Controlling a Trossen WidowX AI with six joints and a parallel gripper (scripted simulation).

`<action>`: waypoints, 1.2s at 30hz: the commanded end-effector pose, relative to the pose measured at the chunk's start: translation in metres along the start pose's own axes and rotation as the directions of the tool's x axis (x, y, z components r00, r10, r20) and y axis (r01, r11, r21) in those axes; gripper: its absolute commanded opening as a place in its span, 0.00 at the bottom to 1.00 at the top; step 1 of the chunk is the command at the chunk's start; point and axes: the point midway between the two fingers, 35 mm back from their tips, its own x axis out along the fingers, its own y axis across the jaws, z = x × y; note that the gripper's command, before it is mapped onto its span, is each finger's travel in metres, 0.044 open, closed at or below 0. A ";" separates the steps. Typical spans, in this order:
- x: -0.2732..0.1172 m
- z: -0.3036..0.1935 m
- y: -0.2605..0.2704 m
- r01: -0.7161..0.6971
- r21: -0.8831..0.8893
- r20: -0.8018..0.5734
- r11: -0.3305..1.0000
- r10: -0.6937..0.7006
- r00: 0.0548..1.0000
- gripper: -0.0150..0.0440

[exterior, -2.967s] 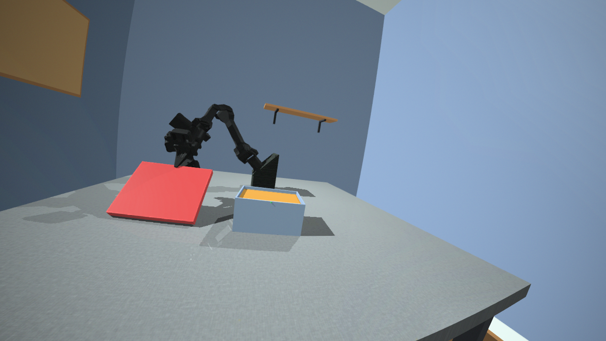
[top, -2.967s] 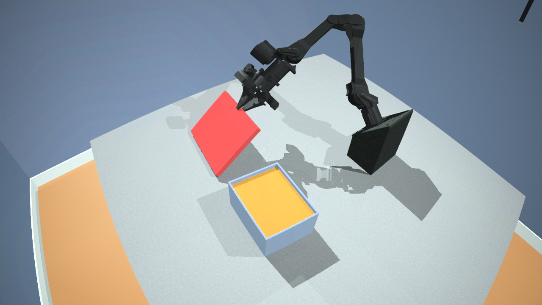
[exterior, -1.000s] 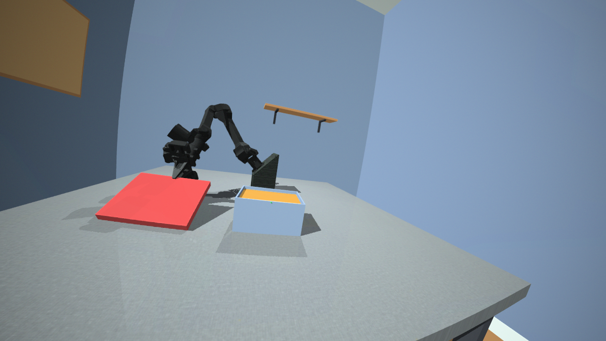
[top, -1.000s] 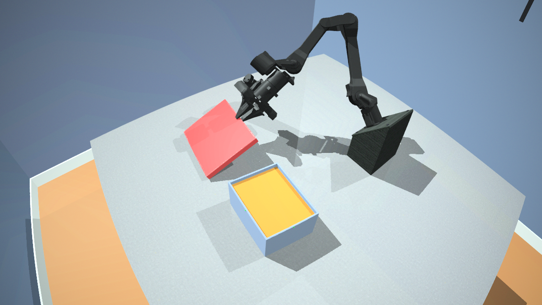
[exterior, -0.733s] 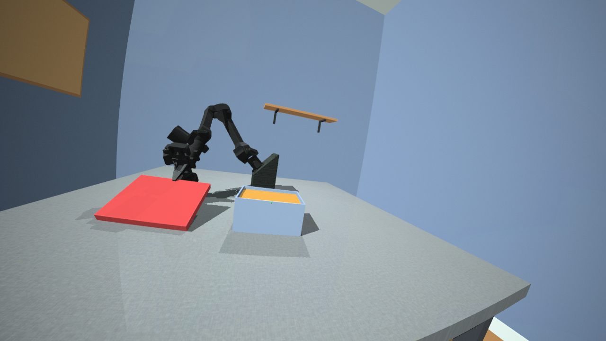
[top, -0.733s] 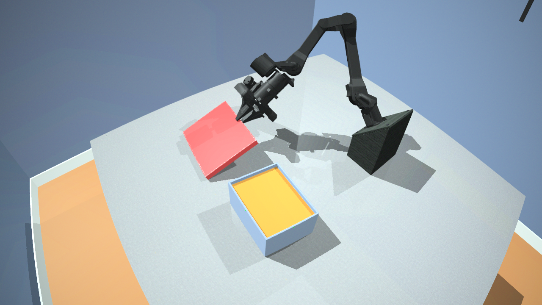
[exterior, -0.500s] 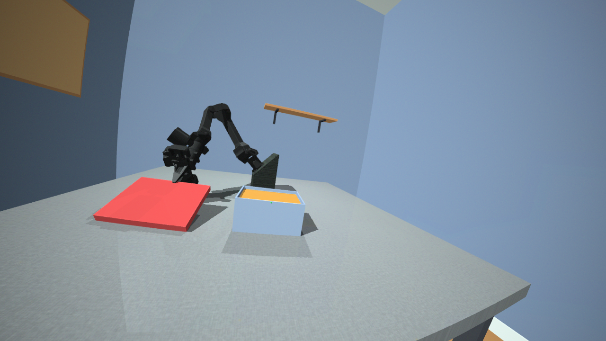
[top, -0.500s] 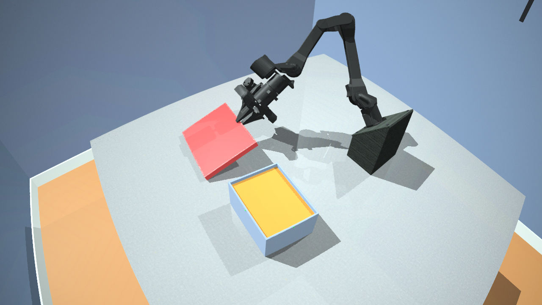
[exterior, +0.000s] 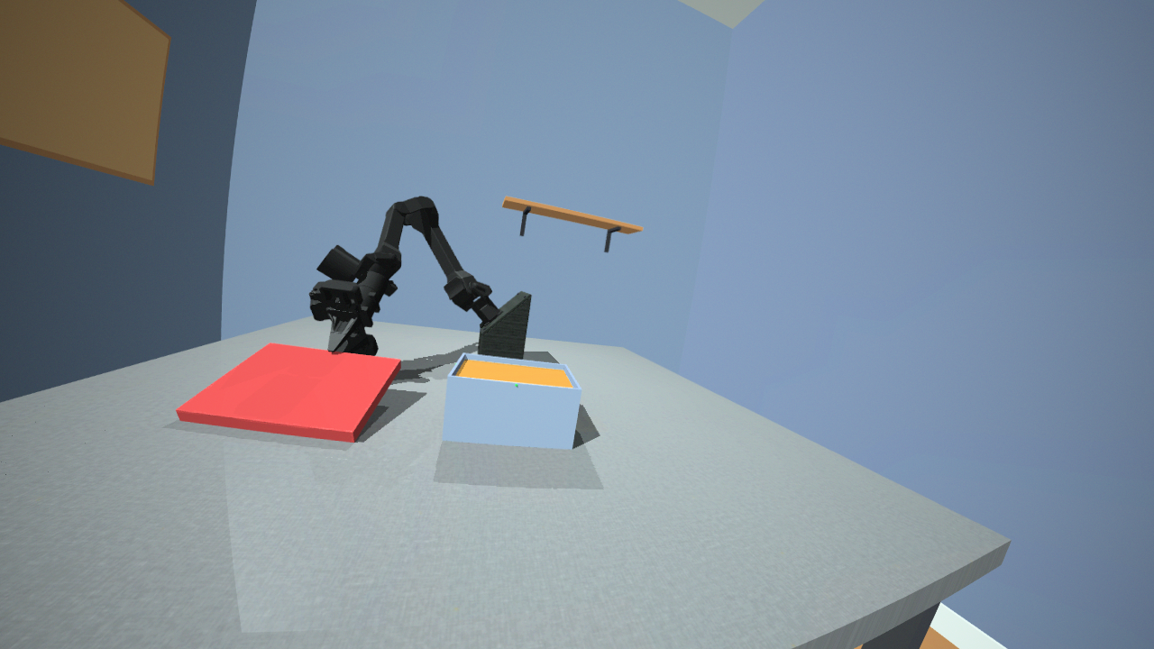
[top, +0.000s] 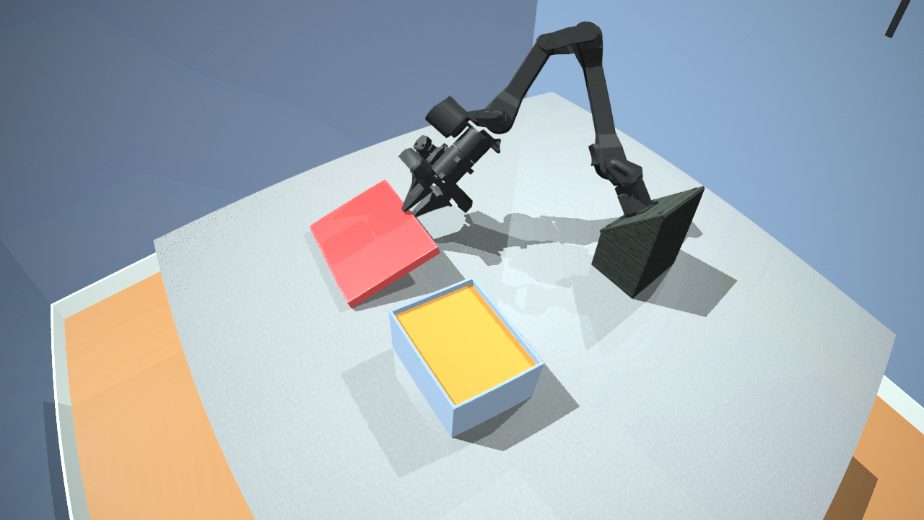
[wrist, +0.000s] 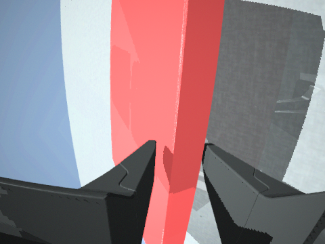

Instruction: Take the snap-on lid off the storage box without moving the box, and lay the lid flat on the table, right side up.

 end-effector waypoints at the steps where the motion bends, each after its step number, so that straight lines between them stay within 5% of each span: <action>1: -0.001 0.001 0.002 -0.001 -0.004 0.001 1.000 0.001 1.000 0.65; 11: -0.010 0.000 -0.008 0.000 -0.004 0.001 1.000 0.000 1.000 1.00; 36: -0.048 0.000 -0.040 0.002 -0.007 0.000 1.000 -0.002 1.000 1.00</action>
